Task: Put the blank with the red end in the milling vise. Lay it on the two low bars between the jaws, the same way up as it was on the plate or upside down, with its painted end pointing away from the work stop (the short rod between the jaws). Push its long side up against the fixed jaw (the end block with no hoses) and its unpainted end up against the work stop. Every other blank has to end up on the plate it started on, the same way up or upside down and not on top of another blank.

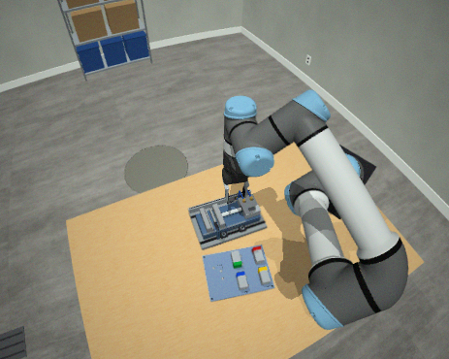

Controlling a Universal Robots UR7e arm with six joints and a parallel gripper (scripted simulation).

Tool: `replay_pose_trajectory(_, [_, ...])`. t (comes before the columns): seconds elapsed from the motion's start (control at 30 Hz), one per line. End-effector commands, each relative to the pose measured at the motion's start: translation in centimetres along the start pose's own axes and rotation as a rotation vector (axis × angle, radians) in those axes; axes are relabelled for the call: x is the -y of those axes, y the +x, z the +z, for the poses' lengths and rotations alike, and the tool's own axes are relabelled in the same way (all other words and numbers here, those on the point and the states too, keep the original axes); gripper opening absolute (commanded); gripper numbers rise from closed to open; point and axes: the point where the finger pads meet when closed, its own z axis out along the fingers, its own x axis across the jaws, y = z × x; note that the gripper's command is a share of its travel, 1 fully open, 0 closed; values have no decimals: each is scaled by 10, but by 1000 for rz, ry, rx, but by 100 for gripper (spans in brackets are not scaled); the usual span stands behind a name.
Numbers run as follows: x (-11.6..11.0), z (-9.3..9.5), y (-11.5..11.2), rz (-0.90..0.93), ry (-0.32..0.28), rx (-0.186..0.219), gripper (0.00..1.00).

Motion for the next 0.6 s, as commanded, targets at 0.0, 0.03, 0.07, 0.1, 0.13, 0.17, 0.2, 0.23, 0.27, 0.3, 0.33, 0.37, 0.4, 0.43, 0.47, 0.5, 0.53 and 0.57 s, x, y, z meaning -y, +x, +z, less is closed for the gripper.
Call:
replay_pose_trajectory(0.0, [35, 9, -9, 0, -1, -1, 100])
replay_pose_trajectory(0.03, [44, 11, -12, 1, 0, -1, 100])
replay_pose_trajectory(0.07, [44, 11, -12, 1, 0, -1, 100])
replay_pose_trajectory(0.1, [44, 11, -12, 1, 0, -1, 100])
replay_pose_trajectory(0.13, [44, 11, -12, 1, 0, -1, 100])
replay_pose_trajectory(0.17, [44, 11, -12, 1, 0, -1, 100])
replay_pose_trajectory(0.2, [44, 11, -12, 1, 0, -1, 100])
replay_pose_trajectory(0.23, [44, 11, -12, 1, 0, -1, 100])
replay_pose_trajectory(0.27, [44, 11, -12, 1, 0, -1, 100])
replay_pose_trajectory(0.3, [44, 11, -12, 1, 0, -1, 100])
replay_pose_trajectory(0.33, [44, 11, -12, 1, 0, -1, 100])
replay_pose_trajectory(0.37, [44, 11, -12, 1, 0, -1, 100])
replay_pose_trajectory(0.4, [44, 11, -12, 1, 0, -1, 100])
replay_pose_trajectory(0.43, [44, 11, -12, 1, 0, -1, 100])
replay_pose_trajectory(0.47, [53, 13, -14, -2, -2, 0, 100])
replay_pose_trajectory(0.5, [62, 16, -16, -1, -2, 0, 100])
replay_pose_trajectory(0.53, [71, 18, -19, 0, -1, 0, 100])
replay_pose_trajectory(0.57, [81, 20, -21, 0, 0, -1, 100])
